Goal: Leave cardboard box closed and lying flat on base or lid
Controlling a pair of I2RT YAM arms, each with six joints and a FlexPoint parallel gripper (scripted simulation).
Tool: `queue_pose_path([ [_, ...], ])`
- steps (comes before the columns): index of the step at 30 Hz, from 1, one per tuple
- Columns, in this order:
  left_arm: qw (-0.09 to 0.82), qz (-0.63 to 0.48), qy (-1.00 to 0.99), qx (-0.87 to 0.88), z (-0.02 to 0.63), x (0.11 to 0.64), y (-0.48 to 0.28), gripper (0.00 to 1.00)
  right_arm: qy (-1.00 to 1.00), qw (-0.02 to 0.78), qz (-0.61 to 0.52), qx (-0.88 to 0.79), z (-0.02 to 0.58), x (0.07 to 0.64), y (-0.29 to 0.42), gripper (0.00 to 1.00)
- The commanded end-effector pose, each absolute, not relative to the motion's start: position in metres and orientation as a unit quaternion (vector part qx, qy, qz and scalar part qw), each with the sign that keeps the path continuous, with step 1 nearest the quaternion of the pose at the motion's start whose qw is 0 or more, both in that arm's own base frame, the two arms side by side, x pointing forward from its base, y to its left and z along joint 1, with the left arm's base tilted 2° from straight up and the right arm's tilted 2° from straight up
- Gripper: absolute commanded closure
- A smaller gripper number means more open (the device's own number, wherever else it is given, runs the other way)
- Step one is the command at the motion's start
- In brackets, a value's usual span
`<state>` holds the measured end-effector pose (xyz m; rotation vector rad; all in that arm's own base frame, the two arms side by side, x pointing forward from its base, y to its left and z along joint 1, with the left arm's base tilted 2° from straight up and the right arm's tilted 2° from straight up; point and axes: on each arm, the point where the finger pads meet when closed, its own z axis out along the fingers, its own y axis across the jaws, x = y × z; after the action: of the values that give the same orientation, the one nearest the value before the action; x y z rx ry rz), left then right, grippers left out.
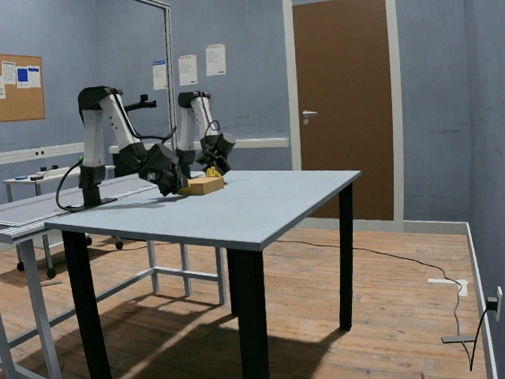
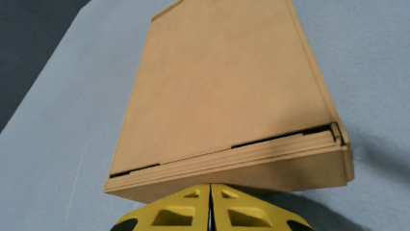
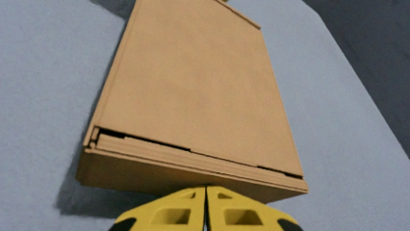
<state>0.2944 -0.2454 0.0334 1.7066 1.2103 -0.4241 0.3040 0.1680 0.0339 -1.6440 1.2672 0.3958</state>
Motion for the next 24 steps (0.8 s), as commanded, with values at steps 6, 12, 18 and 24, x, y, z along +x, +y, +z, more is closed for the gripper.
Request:
queue_pose_path([
  [6,0.467,-0.196,0.497,0.705,0.021,0.281,-0.246,1.00,0.522,0.482,0.186,-0.679,0.025,0.294,0.171,1.00],
  [12,0.472,-0.192,0.494,0.704,0.027,0.283,-0.244,1.00,0.512,0.496,0.170,-0.681,0.039,0.302,0.170,1.00],
  [18,0.479,-0.188,0.491,0.703,0.033,0.285,-0.244,1.00,0.515,0.493,0.173,-0.680,0.037,0.304,0.169,1.00],
  [24,0.484,-0.184,0.488,0.703,0.038,0.288,-0.243,1.00,0.512,0.498,0.166,-0.680,0.042,0.305,0.167,1.00],
])
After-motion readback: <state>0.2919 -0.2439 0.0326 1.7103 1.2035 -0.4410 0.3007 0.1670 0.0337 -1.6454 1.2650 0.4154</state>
